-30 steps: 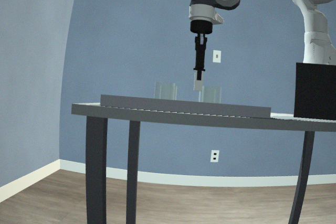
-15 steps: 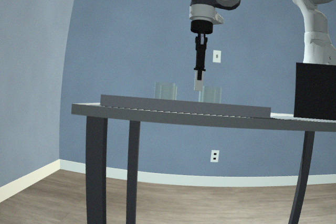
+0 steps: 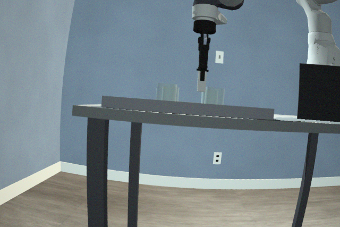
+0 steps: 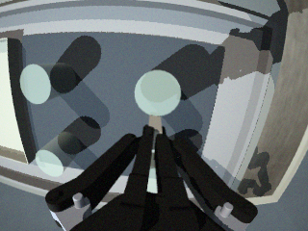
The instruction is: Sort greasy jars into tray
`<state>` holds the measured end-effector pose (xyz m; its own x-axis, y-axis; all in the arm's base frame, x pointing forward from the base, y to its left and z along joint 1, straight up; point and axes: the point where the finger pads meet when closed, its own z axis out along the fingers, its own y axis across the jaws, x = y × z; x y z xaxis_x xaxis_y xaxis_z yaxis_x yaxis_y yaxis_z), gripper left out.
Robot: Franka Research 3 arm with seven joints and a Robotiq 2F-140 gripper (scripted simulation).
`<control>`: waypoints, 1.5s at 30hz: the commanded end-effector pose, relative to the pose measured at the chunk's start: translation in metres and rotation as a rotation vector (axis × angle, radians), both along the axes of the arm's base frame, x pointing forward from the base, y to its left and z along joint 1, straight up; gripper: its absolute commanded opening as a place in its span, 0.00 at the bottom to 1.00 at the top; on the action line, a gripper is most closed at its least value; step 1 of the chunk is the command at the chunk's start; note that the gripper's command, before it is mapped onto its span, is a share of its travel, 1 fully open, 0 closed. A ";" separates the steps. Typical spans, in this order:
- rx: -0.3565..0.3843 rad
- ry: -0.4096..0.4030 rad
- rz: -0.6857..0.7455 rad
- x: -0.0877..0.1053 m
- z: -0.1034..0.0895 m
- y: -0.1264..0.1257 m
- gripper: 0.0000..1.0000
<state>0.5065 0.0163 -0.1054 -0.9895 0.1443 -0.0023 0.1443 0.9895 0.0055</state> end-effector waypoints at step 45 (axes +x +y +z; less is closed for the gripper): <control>0.001 -0.001 0.001 -0.006 0.005 0.001 0.00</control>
<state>0.5014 0.0177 -0.1012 -0.9896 0.1438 -0.0027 0.1438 0.9896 0.0079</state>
